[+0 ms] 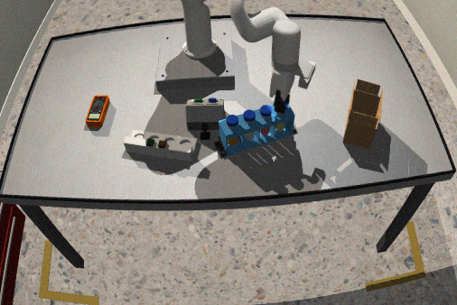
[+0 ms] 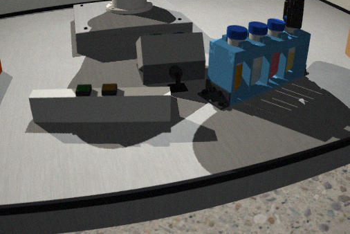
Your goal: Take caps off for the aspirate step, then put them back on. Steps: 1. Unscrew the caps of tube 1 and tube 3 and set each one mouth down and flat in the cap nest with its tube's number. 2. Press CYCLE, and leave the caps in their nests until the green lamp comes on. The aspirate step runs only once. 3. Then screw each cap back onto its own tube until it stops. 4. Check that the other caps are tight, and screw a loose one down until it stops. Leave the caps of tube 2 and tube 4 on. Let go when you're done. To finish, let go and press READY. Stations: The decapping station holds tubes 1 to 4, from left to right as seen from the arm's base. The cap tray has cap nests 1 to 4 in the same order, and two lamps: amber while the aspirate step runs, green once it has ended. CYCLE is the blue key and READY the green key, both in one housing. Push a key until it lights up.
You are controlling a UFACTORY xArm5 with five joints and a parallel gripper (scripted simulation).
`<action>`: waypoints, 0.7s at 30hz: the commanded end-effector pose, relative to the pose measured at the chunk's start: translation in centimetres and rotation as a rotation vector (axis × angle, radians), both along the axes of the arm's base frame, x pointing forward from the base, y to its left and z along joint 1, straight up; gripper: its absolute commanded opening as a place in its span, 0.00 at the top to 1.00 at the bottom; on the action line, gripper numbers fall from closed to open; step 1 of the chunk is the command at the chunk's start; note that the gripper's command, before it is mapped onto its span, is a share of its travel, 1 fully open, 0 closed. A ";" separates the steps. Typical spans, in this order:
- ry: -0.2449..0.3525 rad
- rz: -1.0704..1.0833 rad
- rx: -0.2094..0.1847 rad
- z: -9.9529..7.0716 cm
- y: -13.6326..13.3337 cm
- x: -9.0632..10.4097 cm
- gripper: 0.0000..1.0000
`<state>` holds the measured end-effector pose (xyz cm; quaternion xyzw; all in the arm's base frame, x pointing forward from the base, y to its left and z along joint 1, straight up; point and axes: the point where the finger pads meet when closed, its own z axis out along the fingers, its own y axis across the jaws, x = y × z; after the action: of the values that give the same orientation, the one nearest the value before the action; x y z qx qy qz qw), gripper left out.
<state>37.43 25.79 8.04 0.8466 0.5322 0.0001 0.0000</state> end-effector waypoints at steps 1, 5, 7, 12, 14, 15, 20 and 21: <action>-0.004 -0.006 0.003 0.2 0.1 0.1 1.00; -0.004 -0.006 0.003 0.2 0.1 0.1 1.00; -0.004 -0.005 0.003 0.2 0.1 0.1 1.00; -0.004 0.044 0.002 0.2 0.1 0.1 1.00; -0.004 0.144 0.002 0.2 0.1 0.1 1.00; -0.004 0.194 0.002 0.2 0.1 0.1 1.00; -0.004 0.427 0.002 0.2 0.1 0.1 1.00; -0.004 0.465 0.002 0.2 0.1 0.1 1.00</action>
<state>37.43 25.80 8.05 0.7811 0.6244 0.0001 0.0000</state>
